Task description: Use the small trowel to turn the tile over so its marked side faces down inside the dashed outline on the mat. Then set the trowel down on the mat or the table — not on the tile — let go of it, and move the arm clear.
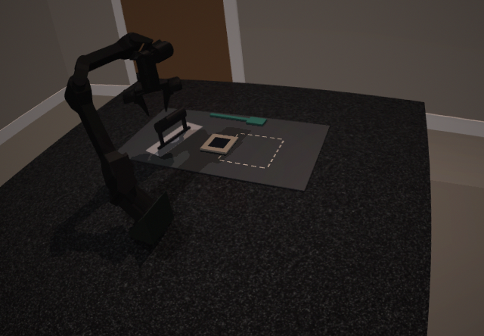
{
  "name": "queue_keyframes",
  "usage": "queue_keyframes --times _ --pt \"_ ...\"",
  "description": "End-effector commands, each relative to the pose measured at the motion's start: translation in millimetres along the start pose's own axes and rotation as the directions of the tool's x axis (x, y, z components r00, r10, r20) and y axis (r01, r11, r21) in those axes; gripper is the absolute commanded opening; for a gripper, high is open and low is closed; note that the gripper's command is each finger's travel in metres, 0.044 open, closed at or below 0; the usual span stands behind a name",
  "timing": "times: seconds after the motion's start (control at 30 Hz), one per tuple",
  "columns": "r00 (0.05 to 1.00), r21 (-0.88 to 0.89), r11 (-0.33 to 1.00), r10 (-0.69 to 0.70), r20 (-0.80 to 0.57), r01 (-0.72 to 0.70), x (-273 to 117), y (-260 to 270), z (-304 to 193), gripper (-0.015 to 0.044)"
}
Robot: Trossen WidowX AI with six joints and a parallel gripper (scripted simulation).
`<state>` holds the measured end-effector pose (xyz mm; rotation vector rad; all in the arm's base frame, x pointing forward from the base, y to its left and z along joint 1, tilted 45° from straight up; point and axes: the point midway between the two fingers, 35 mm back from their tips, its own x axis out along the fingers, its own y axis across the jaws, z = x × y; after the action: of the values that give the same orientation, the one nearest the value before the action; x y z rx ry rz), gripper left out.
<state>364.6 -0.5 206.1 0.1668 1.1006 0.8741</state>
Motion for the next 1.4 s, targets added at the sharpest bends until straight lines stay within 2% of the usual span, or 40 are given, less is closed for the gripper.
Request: queue_keyframes --times 0.0,0.33,0.73,1.37 --pt "1.000 0.151 0.989 -0.002 -0.005 0.002 -1.3 -6.1 -1.5 0.0270" --pt "1.000 0.474 0.881 0.000 -0.004 0.002 -4.6 -19.3 -5.0 0.0270" --pt "1.000 0.782 0.623 0.003 -0.002 0.000 -8.7 -34.7 -9.9 0.0270" --pt "1.000 0.796 0.606 0.002 -0.002 0.000 7.8 -36.1 -9.4 0.0270"
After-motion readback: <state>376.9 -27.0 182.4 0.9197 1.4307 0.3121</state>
